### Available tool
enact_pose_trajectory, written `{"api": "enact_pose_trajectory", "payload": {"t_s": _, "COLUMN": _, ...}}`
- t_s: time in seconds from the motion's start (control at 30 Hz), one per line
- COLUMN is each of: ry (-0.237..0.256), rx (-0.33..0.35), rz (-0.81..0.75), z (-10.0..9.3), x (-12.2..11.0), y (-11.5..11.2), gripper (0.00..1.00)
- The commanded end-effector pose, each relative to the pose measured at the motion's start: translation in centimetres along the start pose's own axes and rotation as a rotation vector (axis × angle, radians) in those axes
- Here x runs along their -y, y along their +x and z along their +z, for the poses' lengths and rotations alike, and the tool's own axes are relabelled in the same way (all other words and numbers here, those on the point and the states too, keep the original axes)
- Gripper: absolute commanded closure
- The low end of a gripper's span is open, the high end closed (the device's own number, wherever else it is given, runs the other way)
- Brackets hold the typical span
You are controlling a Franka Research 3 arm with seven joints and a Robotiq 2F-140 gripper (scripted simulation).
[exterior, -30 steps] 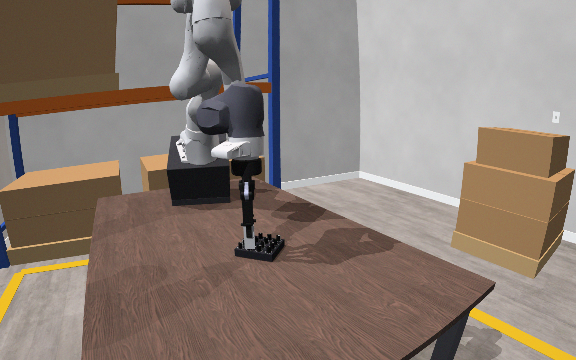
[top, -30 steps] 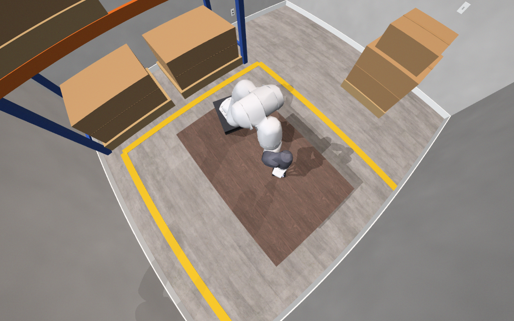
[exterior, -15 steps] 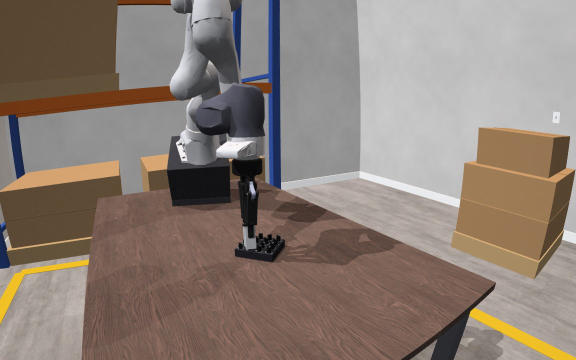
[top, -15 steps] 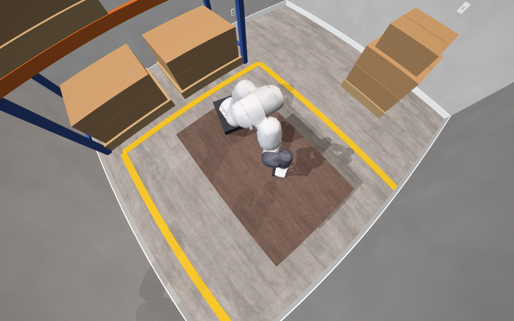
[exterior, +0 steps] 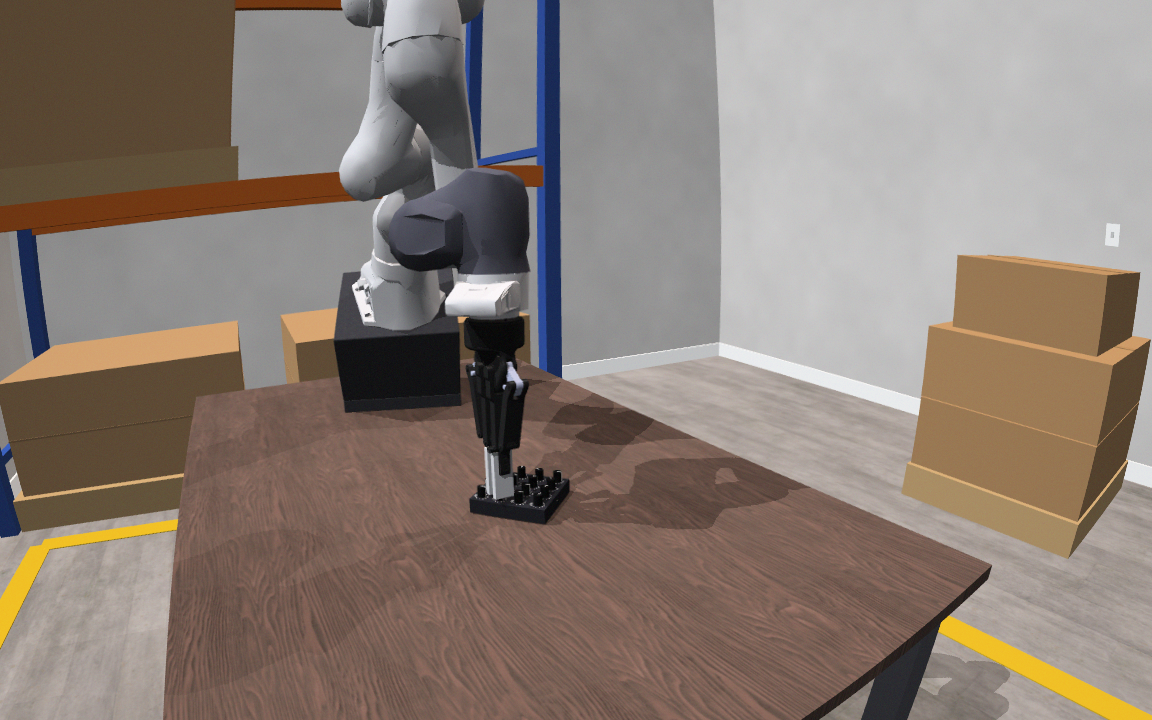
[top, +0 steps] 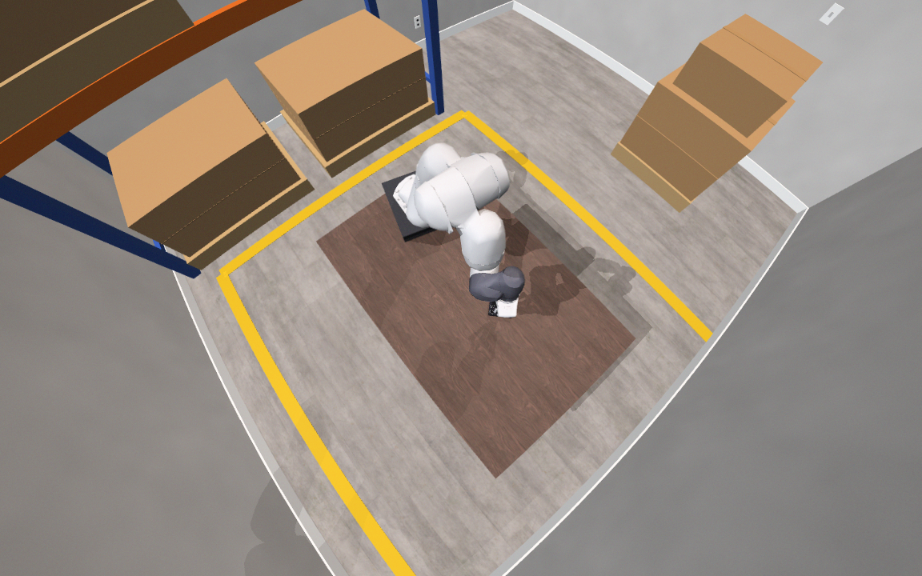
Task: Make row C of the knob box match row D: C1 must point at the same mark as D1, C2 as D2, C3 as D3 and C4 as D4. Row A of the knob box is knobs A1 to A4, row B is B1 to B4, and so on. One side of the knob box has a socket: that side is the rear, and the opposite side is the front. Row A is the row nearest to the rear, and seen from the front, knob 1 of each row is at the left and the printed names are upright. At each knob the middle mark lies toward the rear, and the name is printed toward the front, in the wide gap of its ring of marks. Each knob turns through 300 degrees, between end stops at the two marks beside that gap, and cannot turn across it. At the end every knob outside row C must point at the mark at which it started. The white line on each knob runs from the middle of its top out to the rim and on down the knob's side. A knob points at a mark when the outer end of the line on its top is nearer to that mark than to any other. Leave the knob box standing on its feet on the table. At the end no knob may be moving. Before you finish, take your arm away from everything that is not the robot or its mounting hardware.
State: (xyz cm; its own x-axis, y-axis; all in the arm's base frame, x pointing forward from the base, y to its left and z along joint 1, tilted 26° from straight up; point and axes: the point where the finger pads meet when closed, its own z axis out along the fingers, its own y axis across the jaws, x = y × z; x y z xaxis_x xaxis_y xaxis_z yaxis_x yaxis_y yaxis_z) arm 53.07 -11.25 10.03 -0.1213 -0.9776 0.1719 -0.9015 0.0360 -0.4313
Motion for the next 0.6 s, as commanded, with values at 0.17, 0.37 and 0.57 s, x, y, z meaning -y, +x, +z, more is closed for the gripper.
{"api": "enact_pose_trajectory", "payload": {"t_s": 0.17, "ry": -0.021, "rx": 0.025, "rz": -0.219, "z": 0.02, "x": 0.2, "y": 0.28, "gripper": 0.95}}
{"api": "enact_pose_trajectory", "payload": {"t_s": 0.37, "ry": -0.02, "rx": 0.025, "rz": -0.299, "z": 0.02, "x": 0.2, "y": 0.28, "gripper": 0.95}}
{"api": "enact_pose_trajectory", "payload": {"t_s": 0.57, "ry": -0.019, "rx": 0.026, "rz": -0.356, "z": 0.02, "x": 0.2, "y": 0.28, "gripper": 0.95}}
